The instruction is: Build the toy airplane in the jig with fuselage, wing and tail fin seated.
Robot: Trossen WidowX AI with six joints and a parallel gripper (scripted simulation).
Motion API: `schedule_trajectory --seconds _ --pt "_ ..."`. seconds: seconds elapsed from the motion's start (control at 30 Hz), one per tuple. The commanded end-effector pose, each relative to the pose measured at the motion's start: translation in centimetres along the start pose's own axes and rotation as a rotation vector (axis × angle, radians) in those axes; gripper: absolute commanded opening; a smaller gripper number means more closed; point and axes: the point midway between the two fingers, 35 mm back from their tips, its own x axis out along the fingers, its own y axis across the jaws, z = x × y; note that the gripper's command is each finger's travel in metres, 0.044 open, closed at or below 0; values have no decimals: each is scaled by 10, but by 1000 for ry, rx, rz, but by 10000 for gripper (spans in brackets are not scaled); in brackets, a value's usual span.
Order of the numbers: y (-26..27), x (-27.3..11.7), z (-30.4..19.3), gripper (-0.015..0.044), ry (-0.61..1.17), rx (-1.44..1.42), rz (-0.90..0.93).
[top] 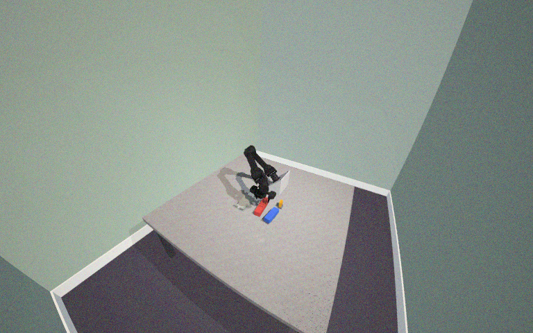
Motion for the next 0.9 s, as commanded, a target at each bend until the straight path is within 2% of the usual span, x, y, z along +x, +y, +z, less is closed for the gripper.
schedule_trajectory --seconds 0.0,0.87 --pt "1 11 0 440 -1 -7 -6" --pt "0 51 0 440 -2 -7 -7"
